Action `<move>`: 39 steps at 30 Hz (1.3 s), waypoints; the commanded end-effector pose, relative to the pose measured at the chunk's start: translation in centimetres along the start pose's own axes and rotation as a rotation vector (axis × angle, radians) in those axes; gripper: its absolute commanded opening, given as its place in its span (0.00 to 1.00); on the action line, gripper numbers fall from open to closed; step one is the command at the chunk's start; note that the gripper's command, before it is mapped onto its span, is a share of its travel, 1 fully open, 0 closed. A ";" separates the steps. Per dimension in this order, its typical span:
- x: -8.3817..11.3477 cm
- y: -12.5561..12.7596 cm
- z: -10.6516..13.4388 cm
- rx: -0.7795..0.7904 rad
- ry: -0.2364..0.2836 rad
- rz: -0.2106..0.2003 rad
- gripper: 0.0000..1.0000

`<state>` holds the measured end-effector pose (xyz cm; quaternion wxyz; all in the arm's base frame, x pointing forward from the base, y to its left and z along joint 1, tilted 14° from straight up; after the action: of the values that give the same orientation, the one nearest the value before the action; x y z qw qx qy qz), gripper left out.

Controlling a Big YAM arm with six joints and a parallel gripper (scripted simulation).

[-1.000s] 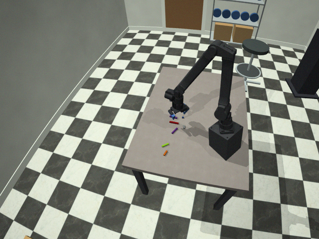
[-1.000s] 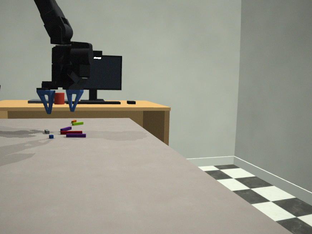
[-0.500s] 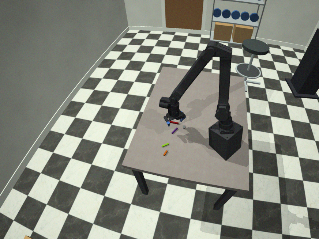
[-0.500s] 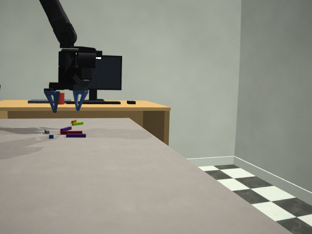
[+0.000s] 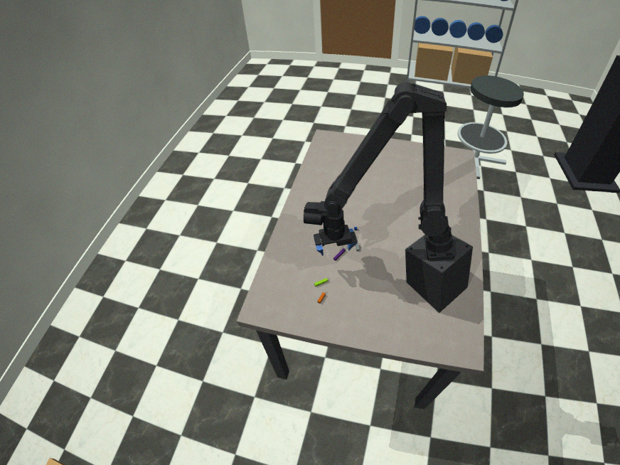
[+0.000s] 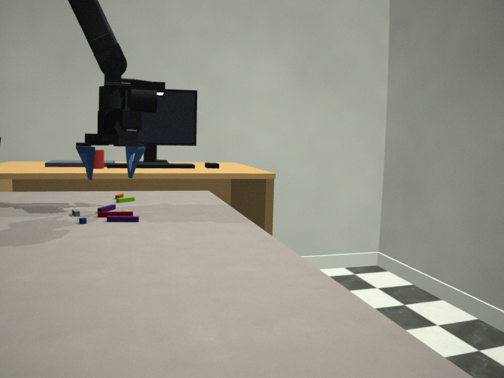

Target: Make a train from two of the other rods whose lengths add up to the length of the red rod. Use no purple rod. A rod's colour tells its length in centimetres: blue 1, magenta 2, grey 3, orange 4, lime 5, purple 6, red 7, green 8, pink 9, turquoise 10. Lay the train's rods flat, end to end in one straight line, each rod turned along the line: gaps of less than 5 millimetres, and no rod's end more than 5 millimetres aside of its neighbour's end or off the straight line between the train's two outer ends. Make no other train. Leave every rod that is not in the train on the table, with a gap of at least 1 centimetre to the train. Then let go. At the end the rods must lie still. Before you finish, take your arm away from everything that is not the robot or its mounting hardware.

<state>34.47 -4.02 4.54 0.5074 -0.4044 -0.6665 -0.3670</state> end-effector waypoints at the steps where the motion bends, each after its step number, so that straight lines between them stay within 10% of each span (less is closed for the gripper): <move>1: 0.5 2.3 0.7 -0.100 -0.017 -0.020 1.00; 5: 0.5 4.0 4.6 -0.229 -0.015 -0.018 1.00; 12: 1.1 3.9 3.5 -0.258 -0.023 -0.034 1.00; 22: 0.7 5.9 10.9 -0.431 -0.020 -0.026 1.00; 39: 1.0 5.9 10.5 -0.467 -0.020 -0.040 1.00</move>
<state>34.24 7.90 2.65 0.4014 -0.5040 -0.5779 -0.5008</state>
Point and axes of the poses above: the point where the finger pads meet when closed, its own x axis back along the fingers, its own y axis across the jaws, z = x × y, the point moved 8 cm from there along x, back along the fingers, and after that the axes turned 6 degrees about x, right-handed, at the moved point
